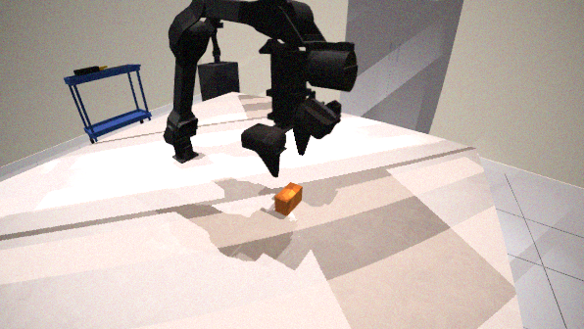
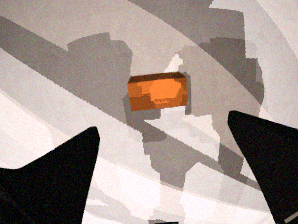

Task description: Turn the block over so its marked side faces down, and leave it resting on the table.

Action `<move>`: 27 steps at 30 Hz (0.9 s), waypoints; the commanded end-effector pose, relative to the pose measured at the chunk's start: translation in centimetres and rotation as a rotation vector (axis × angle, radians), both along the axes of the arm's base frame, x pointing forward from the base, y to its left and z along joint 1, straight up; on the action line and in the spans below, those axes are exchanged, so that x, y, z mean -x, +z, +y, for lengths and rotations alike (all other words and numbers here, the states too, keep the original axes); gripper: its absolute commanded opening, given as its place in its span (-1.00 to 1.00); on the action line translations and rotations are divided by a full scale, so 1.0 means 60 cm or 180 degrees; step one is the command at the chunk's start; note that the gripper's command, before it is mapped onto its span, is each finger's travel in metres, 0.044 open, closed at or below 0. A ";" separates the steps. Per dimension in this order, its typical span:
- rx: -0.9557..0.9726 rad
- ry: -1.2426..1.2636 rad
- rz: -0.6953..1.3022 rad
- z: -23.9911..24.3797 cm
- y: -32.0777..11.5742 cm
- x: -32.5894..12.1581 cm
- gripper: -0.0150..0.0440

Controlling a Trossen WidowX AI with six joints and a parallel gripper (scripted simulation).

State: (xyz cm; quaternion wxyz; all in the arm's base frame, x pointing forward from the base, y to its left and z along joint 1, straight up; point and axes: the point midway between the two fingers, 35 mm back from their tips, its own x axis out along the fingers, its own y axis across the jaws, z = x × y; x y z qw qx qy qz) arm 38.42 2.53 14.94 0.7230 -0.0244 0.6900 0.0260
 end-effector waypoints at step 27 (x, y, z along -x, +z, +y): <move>0.0016 -0.0001 0.0043 -0.001 -0.113 -0.006 1.00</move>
